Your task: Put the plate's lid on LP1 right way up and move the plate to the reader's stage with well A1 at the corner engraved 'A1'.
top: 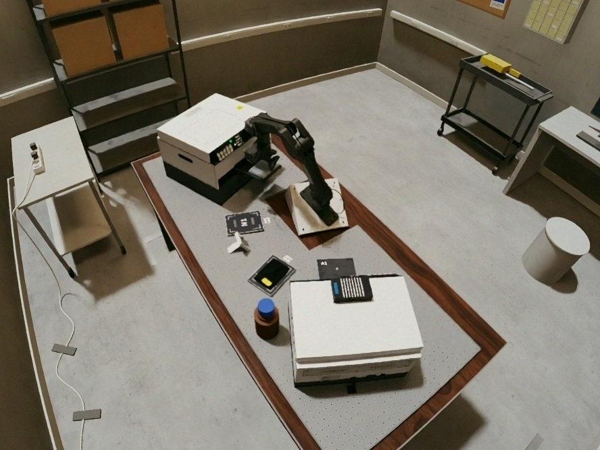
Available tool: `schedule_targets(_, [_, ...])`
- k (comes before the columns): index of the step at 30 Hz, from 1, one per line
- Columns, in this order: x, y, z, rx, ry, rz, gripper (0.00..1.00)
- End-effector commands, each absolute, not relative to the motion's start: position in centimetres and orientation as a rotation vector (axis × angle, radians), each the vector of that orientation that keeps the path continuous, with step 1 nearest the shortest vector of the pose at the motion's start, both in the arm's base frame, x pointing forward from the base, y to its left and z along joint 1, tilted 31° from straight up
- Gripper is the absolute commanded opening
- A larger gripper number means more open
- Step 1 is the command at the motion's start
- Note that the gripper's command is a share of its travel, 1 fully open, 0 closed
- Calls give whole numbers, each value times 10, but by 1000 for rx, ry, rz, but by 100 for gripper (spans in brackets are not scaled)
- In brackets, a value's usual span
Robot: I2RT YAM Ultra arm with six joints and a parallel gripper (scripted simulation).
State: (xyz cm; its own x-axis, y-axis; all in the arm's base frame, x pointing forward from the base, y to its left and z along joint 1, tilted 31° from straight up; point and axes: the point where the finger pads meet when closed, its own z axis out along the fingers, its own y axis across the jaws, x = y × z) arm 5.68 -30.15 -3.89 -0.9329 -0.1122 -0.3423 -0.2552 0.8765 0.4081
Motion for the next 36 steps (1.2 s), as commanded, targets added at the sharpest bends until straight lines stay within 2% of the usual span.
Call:
schedule_targets(1, [58, -323, -29, -260, 2755, 533, 86])
schedule_targets(2, [58, -310, -36, -265, 2743, 607, 86])
schedule_targets(36, [56, -321, -25, -244, 2750, 554, 86])
